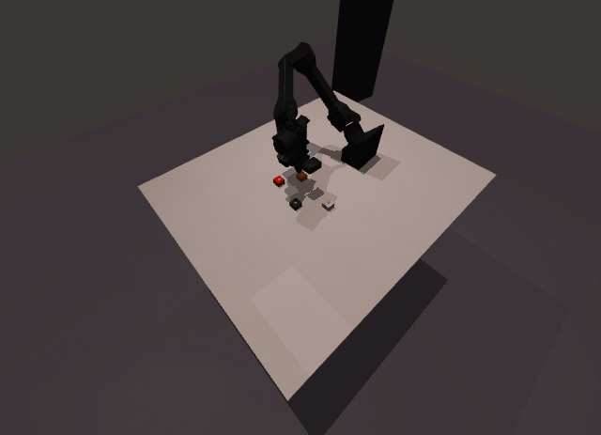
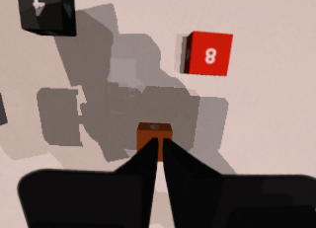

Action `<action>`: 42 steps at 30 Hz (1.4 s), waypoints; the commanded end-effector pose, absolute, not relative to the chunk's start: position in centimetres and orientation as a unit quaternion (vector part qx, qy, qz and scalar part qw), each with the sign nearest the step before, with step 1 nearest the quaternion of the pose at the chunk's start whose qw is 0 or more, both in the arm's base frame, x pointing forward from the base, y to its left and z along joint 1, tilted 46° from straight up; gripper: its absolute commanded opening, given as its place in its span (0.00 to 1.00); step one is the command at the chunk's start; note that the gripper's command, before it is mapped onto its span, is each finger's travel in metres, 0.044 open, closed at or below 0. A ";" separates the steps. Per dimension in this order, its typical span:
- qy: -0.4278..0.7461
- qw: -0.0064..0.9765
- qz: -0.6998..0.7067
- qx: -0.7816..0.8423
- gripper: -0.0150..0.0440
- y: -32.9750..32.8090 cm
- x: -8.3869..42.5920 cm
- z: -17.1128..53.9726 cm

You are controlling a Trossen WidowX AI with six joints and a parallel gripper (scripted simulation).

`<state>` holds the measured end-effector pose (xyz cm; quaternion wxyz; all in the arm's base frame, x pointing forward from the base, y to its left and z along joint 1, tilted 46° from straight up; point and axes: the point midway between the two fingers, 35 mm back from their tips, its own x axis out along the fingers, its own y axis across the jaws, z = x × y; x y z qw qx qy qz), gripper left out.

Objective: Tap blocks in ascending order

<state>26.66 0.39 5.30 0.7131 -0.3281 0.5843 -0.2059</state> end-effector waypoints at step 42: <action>0.588 0.709 -0.205 -0.332 0.29 6.4 24.6 11.2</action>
